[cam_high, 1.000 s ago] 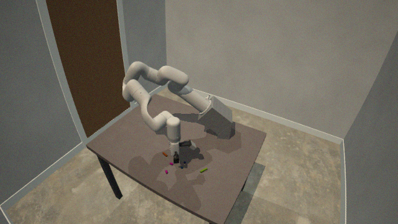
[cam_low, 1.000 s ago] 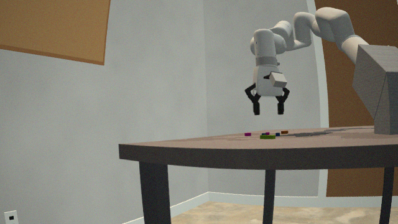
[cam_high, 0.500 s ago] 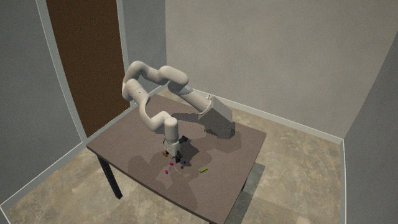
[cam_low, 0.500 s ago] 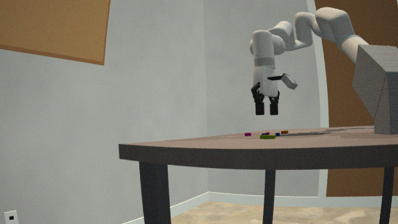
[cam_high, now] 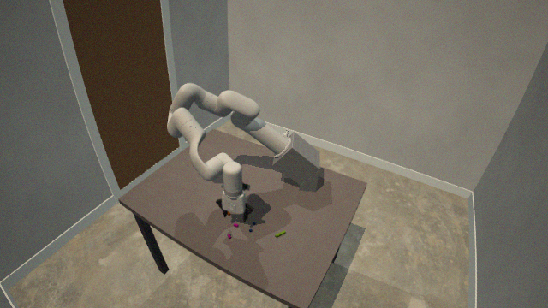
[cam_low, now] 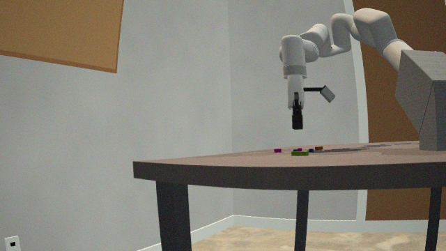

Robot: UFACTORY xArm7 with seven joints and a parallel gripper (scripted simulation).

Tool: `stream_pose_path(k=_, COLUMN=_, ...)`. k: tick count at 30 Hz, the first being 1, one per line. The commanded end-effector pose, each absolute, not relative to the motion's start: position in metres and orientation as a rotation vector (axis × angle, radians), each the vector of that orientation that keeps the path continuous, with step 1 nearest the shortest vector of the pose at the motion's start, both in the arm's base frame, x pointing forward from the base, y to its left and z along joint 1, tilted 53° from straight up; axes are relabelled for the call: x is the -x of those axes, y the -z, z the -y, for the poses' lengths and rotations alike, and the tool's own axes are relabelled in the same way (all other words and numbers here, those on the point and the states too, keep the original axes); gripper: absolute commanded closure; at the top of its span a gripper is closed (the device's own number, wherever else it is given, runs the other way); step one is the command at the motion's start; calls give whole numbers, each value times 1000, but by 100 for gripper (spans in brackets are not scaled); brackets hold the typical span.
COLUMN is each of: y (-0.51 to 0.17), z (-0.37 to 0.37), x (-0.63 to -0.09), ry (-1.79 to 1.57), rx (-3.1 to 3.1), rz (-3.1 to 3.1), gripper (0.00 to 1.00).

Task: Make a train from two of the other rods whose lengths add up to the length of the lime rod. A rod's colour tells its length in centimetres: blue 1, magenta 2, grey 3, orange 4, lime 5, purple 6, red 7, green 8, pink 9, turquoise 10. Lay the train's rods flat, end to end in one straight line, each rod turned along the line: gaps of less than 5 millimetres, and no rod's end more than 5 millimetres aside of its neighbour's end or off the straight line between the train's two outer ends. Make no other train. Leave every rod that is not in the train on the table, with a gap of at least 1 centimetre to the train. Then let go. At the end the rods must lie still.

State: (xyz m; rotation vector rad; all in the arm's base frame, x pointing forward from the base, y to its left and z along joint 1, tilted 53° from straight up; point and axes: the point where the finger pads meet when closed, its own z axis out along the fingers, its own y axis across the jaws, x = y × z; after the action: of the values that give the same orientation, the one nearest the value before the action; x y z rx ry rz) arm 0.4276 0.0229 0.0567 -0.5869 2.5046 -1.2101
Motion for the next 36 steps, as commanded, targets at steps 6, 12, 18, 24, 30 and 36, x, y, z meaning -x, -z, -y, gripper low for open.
stream_pose_path(k=6, y=-62, z=-23, x=-432, ry=1301, rx=997, rz=-2489, gripper=0)
stream_pose_path(k=12, y=-65, z=-21, x=-434, ry=1344, rx=1216, rz=-2453, gripper=0)
stream_pose_path(k=18, y=-66, z=-21, x=-435, ry=1352, rx=1261, rz=-2443, gripper=0)
stream_pose_path(k=24, y=-66, z=-21, x=-435, ry=1353, rx=1265, rz=-2442, gripper=0)
stream_pose_path(k=30, y=-66, z=-21, x=-435, ry=1353, rx=1265, rz=-2442, gripper=0)
stream_pose_path(k=36, y=-66, z=-21, x=-435, ry=1353, rx=1265, rz=-2442, gripper=0)
